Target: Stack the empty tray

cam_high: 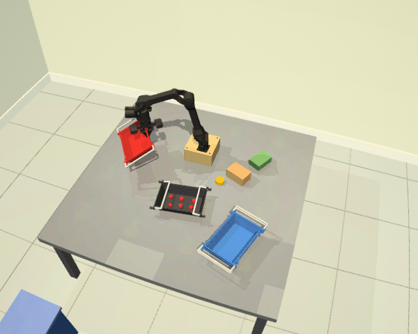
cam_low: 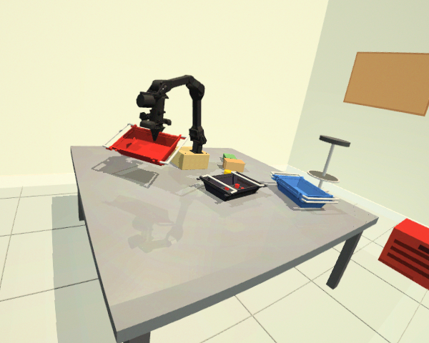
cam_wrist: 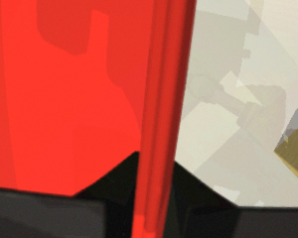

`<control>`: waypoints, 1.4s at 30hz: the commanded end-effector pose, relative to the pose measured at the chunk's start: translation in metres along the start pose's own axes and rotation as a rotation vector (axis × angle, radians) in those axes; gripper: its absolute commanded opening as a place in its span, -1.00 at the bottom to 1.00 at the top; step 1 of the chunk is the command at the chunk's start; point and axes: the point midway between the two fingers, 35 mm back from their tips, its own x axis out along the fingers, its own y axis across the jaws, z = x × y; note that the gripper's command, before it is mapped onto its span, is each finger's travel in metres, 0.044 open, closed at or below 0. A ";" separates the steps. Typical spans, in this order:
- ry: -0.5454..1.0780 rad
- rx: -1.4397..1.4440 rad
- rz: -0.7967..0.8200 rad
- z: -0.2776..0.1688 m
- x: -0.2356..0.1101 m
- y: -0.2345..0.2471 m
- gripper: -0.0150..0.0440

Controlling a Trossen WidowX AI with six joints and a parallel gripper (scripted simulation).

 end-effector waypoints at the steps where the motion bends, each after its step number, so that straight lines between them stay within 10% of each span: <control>1: -0.001 -0.032 0.022 -0.013 -0.005 0.007 -0.49; 42: 0.009 -0.467 0.025 -0.173 -0.007 0.009 -0.49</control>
